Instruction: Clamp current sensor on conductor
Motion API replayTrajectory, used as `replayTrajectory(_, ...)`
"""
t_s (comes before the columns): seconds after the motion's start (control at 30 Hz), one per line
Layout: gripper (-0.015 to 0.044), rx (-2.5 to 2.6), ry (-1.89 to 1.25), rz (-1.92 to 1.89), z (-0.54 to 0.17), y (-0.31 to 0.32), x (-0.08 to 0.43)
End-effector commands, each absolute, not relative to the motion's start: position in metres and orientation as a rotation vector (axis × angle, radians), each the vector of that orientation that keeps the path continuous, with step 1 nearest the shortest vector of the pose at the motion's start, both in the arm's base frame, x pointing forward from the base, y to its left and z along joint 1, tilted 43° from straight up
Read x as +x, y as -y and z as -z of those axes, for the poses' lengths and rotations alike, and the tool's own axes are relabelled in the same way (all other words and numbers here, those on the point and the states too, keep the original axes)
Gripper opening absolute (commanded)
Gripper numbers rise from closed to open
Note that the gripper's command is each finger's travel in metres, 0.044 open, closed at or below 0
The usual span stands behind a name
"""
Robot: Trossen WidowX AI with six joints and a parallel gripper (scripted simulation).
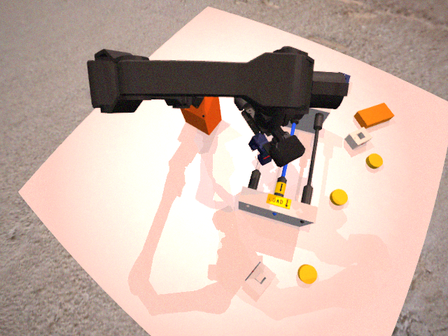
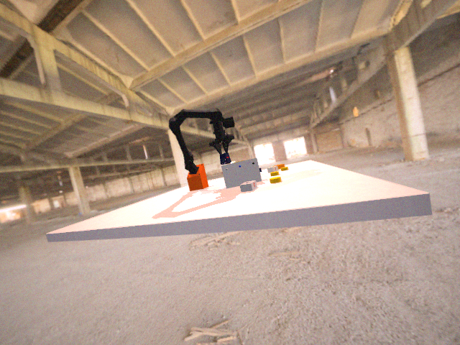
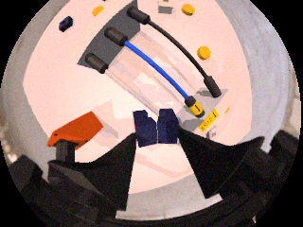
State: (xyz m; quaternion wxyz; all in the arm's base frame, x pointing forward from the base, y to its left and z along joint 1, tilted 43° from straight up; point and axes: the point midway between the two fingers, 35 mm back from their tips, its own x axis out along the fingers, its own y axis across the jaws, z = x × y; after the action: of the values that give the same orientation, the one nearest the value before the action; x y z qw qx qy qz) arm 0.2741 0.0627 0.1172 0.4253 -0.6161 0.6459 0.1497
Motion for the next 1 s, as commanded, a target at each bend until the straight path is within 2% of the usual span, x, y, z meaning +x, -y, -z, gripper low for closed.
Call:
replayTrajectory(0.0,0.0000,-1.617,-1.607,-0.459,-0.116,-0.068,0.285)
replayTrajectory(0.7,0.0000,-2.088,-1.536,-1.074,-0.095,-0.085,0.344)
replayTrajectory(0.97,0.0000,-2.099,-1.532,-1.091,-0.089,-0.080,0.347)
